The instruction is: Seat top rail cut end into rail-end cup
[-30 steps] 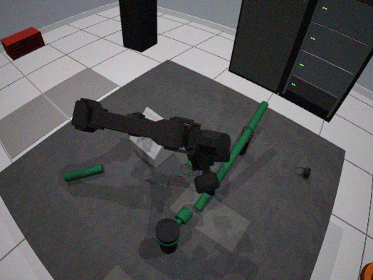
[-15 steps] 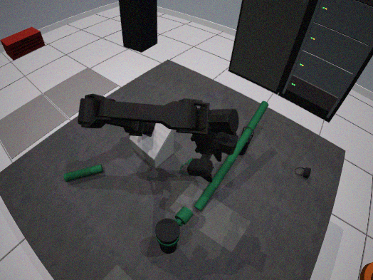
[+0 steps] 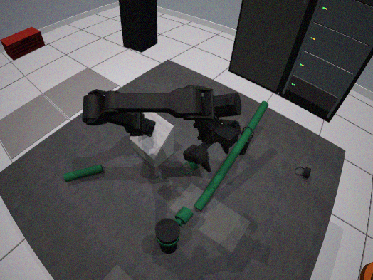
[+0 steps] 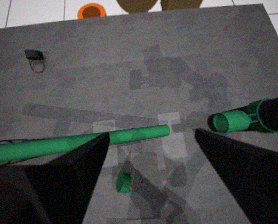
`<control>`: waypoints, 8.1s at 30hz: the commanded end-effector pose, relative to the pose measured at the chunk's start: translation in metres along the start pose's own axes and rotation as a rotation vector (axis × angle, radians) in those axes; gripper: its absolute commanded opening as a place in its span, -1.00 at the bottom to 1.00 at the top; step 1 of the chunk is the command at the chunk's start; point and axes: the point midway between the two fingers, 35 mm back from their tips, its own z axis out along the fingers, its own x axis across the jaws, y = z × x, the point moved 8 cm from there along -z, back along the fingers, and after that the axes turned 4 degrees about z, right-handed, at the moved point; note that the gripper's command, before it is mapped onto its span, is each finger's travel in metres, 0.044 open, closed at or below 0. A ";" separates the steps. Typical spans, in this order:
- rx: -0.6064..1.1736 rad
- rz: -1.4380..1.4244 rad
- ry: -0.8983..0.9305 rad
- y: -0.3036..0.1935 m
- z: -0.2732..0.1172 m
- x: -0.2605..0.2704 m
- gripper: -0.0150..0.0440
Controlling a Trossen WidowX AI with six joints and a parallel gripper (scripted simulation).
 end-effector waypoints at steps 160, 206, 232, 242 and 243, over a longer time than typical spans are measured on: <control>0.646 -1.684 0.137 -0.020 0.134 0.035 -0.49; 0.650 -1.686 0.140 -0.007 0.127 0.029 -0.49; 0.662 -1.692 0.150 -0.009 0.131 0.013 -0.49; 0.662 -1.692 0.150 -0.009 0.131 0.013 -0.49; 0.662 -1.692 0.150 -0.009 0.131 0.013 -0.49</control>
